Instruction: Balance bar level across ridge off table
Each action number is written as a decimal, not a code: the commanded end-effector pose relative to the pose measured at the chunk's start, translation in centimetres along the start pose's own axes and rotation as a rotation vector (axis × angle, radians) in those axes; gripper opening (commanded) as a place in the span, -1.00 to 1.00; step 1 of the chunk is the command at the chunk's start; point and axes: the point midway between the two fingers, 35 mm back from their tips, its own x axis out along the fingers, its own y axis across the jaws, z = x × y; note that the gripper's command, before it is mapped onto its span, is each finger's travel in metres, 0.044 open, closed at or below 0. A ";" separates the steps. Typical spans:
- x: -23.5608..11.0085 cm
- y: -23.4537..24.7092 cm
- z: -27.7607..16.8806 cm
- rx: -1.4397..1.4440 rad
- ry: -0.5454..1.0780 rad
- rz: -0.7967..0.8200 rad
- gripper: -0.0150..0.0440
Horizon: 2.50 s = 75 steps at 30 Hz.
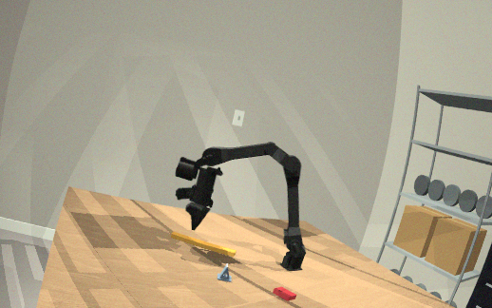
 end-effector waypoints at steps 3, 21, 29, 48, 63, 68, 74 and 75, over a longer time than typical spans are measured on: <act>-0.2 -3.2 -0.1 0.089 0.035 -0.027 0.58; 4.3 -4.1 -0.4 0.110 0.045 -0.032 0.58; 5.2 -4.1 -0.4 0.110 0.045 -0.032 0.58; 6.8 -4.2 -0.5 0.110 0.045 -0.032 0.58; 6.8 -4.1 -0.5 0.106 0.048 -0.027 -0.09; 6.4 -4.1 -0.5 0.106 0.047 -0.027 -0.41; 4.9 -4.1 -0.2 0.106 0.047 -0.028 -0.49; 4.6 -4.1 -0.1 0.107 0.047 -0.028 -0.49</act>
